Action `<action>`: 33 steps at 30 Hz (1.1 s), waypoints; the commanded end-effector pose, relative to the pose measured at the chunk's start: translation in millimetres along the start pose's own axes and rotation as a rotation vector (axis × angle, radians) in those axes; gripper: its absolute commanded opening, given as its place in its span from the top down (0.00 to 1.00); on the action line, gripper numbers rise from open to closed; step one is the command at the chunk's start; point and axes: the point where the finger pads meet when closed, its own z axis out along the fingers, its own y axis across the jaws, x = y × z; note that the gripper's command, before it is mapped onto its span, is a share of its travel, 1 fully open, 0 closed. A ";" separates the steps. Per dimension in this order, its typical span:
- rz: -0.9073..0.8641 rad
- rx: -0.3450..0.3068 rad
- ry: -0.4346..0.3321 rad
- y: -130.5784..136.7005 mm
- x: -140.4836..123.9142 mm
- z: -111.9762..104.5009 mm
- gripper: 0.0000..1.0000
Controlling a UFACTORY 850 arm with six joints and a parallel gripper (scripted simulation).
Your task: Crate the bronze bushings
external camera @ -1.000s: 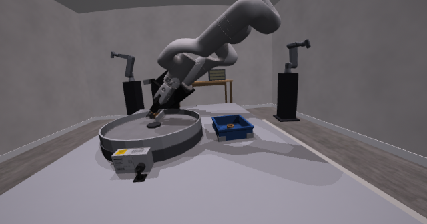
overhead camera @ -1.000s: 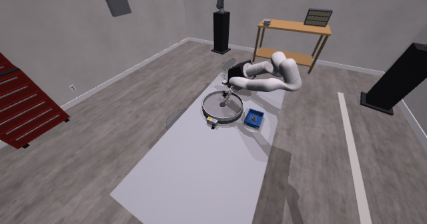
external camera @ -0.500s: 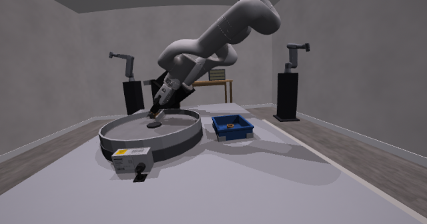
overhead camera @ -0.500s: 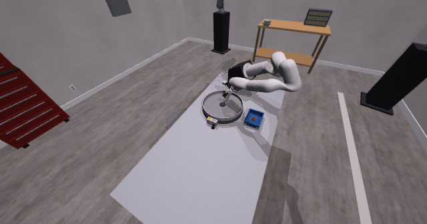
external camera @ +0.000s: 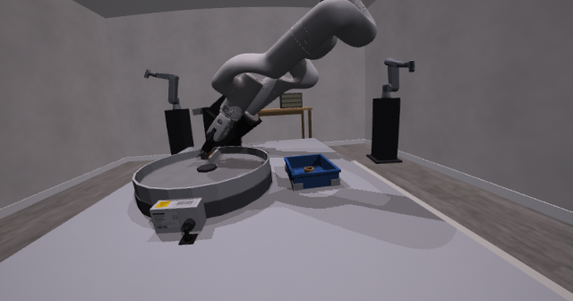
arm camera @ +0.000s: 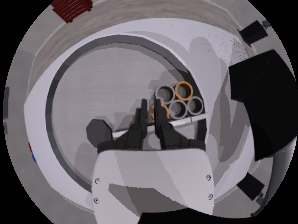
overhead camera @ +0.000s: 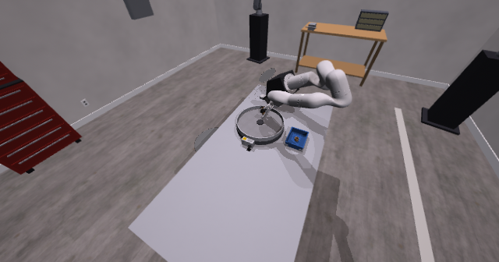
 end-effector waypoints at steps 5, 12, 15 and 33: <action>0.000 0.000 0.000 -0.2 -6.1 7.4 0.90; 0.000 0.000 0.000 -0.2 -6.4 7.7 0.90; 0.000 0.000 0.000 -0.2 -6.4 7.7 0.90; 0.000 0.000 0.000 -0.2 -6.4 7.7 1.00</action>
